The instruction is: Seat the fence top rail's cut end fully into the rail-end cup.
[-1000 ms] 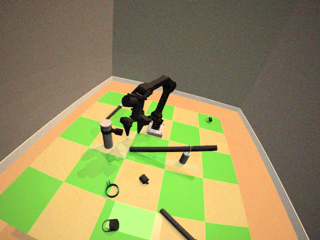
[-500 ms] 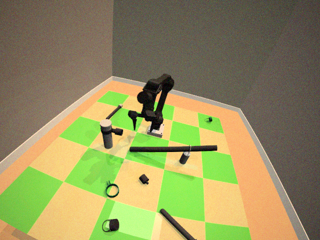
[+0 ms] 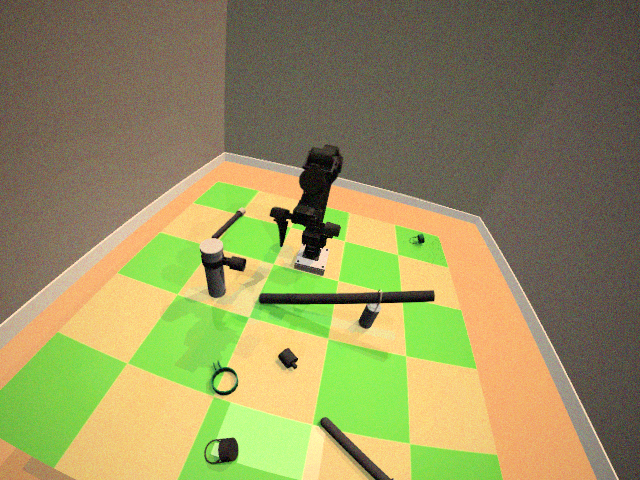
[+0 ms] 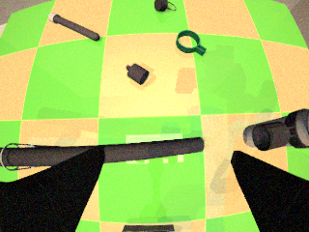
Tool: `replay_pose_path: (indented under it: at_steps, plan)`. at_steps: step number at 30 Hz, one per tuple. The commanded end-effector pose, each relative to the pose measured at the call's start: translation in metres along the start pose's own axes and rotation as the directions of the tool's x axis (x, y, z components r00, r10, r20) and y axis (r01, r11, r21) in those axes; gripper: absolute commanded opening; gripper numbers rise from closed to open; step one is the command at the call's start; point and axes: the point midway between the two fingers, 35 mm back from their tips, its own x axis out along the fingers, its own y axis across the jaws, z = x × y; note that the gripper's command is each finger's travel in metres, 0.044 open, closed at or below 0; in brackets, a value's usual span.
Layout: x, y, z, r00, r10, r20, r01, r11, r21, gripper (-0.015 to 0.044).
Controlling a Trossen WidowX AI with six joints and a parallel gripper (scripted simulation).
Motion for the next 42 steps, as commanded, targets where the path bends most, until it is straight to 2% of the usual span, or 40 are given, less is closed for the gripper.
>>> replay_pose_path:
  at_steps: [1, 5, 9, 15, 18, 20, 33, 39, 42]
  plan:
    - [-0.001, 0.001, 0.0, 1.0, -0.003, 0.0, 0.003, 0.999, 0.036, 0.044]
    - [0.014, 0.006, -0.003, 0.997, 0.008, -0.071, 0.008, 0.973, 0.23, 0.044]
    - [0.04, 0.016, -0.011, 0.981, 0.016, -0.193, 0.089, 0.848, 0.523, 0.044]
    - [0.074, 0.032, -0.027, 0.929, 0.021, -0.369, 0.312, 0.488, 0.815, 0.044]
    - [0.089, 0.04, -0.038, 0.892, 0.016, -0.452, 0.433, 0.255, 0.865, 0.044]
    - [0.095, 0.043, -0.042, 0.874, 0.012, -0.486, 0.479, 0.149, 0.865, 0.044]
    - [0.096, 0.043, -0.043, 0.872, 0.011, -0.49, 0.484, 0.136, 0.864, 0.044]
    - [0.125, 0.044, -0.059, 0.872, 0.011, -0.49, 0.484, 0.136, 0.864, 0.044]
    - [0.126, 0.044, -0.06, 0.872, 0.011, -0.49, 0.484, 0.136, 0.864, 0.044]
